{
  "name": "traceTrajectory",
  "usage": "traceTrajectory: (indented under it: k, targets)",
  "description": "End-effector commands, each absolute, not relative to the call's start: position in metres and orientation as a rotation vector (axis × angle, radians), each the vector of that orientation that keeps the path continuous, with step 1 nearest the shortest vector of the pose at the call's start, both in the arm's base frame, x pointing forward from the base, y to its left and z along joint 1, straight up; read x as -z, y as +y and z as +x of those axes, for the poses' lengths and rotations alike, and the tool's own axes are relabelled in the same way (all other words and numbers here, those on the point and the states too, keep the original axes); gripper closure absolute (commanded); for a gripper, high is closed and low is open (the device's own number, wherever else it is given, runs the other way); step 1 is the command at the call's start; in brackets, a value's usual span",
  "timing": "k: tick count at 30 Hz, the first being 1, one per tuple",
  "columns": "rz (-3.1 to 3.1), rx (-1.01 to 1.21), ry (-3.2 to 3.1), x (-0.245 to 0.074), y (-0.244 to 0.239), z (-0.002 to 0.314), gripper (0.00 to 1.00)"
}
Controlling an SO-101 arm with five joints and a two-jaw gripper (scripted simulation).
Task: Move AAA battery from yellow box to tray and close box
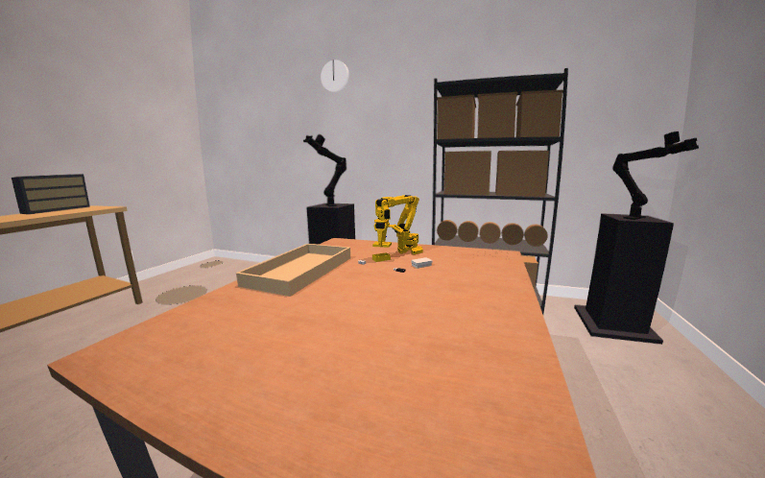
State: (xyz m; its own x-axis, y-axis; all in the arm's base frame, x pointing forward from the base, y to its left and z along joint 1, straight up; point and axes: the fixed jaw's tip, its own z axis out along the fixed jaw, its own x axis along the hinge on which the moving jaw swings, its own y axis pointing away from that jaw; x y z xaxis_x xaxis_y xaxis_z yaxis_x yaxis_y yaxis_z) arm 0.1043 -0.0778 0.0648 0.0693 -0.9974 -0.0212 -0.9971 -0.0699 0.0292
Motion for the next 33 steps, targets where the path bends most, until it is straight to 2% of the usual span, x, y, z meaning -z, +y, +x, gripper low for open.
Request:
traceTrajectory:
  k: [1, 33]
  targets:
    - [2.322, 0.000, -2.117, -0.0693, -0.0810, 0.1091, 0.77]
    - [2.377, 0.000, -2.054, -0.0694, -0.0830, 0.1103, 0.77]
